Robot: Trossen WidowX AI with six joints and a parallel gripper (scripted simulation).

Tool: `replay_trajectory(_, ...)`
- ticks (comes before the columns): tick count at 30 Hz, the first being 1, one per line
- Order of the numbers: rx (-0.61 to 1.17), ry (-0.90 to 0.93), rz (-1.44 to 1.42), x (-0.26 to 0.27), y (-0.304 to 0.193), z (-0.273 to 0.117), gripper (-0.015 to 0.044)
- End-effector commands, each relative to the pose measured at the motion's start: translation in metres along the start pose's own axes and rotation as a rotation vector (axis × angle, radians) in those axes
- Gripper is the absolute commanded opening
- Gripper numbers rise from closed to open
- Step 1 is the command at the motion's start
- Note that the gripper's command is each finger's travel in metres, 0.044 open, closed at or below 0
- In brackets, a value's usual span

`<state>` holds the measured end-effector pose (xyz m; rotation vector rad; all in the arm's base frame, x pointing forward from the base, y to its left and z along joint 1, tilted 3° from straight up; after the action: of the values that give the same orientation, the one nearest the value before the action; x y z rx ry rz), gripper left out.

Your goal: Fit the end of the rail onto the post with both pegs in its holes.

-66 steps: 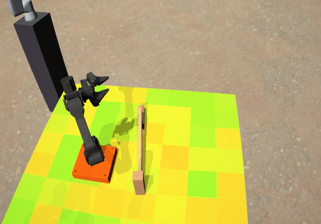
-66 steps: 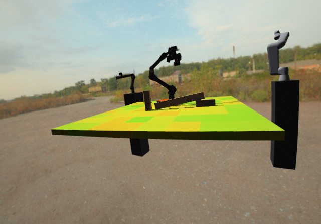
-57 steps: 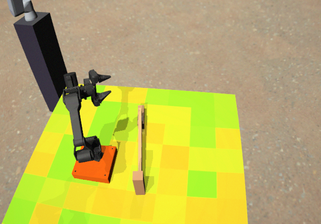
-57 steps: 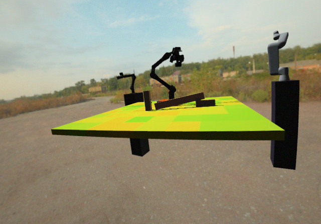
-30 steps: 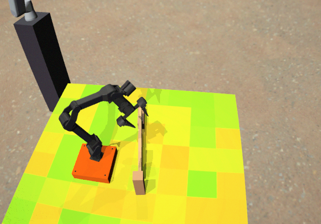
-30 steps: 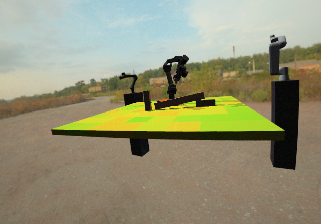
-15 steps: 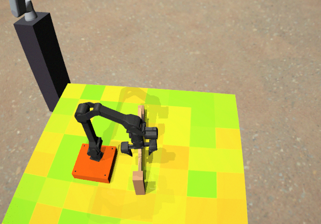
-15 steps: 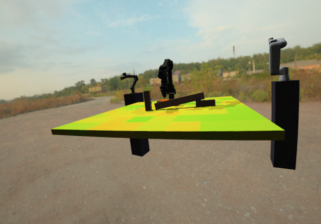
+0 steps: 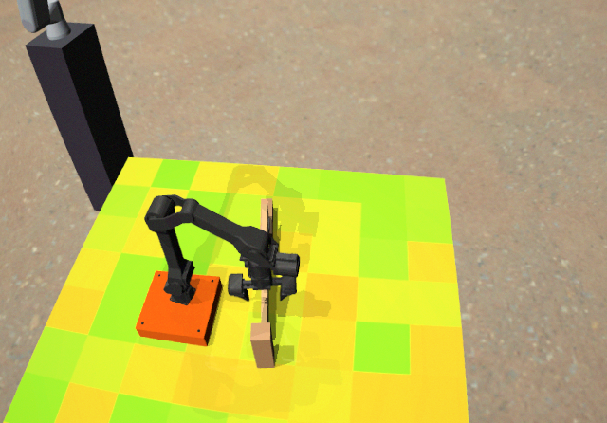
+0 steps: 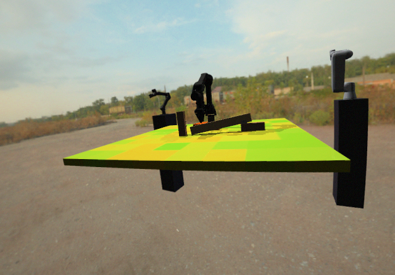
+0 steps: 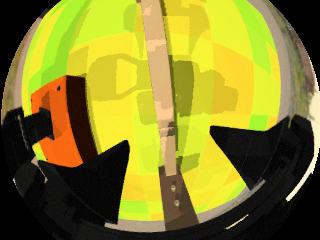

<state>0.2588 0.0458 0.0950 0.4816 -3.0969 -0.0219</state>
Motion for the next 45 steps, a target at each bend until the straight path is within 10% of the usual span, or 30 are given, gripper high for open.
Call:
replay_trajectory(1,-0.007,0.004,-0.004,0.000,0.000,0.009,0.0440)
replay_trajectory(37,-0.007,0.005,-0.004,0.003,0.000,0.063,0.0440)
replay_trajectory(45,-0.007,0.005,-0.004,0.003,0.000,0.063,0.0230)
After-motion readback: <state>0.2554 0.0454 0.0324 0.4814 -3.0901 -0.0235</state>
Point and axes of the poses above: the point midway between the two fingers, 35 mm back from their tips, its own z axis out along the fingers, its own x axis across the jaws, y = z × x, the point moved 3 cm from there along -z, back along the fingers, and after that the axes turned 2 degrees about z, right-handed, at the moved point
